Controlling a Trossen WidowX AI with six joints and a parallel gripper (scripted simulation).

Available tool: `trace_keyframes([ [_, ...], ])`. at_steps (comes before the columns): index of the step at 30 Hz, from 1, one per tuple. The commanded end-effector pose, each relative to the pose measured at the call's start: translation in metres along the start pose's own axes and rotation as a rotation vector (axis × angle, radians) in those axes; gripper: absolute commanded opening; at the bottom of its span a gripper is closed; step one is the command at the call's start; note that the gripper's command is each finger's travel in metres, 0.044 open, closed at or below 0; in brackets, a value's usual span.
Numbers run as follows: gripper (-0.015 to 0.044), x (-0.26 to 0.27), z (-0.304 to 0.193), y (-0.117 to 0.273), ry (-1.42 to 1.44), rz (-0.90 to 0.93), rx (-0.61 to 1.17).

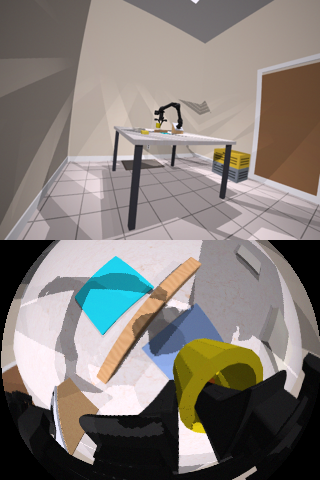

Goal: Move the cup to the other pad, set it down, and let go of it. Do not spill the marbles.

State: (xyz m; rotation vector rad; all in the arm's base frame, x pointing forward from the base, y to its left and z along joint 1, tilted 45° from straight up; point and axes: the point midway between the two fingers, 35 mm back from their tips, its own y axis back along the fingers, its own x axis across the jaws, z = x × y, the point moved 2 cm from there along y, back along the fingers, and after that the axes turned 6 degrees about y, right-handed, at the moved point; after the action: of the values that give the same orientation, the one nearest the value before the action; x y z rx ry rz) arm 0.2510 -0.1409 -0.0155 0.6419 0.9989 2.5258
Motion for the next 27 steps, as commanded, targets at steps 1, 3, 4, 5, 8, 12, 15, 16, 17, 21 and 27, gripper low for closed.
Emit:
trace_keyframes([
  [1,0.0000,0.000,0.000,0.007,0.007,-0.003,0.005],
  [3,0.0000,0.001,0.000,0.003,0.000,-0.001,0.000],
  [4,0.0000,0.001,0.000,0.003,0.000,-0.001,0.000],
  [5,0.0000,0.001,0.000,0.003,0.000,-0.001,0.000],
  [8,0.0000,0.001,0.000,0.003,0.000,-0.001,0.000],
  [12,0.0000,0.001,0.000,0.003,0.000,-0.001,0.000],
  [15,0.0000,0.001,0.000,0.003,0.000,-0.001,0.000],
  [16,0.0000,0.001,0.000,0.003,0.000,-0.001,0.000],
  [17,0.0000,0.001,0.000,0.003,0.000,-0.001,0.000],
  [21,0.0000,0.002,0.003,0.003,0.001,-0.001,0.000],
  [27,0.0000,0.008,0.012,0.003,0.003,-0.002,0.002],
])
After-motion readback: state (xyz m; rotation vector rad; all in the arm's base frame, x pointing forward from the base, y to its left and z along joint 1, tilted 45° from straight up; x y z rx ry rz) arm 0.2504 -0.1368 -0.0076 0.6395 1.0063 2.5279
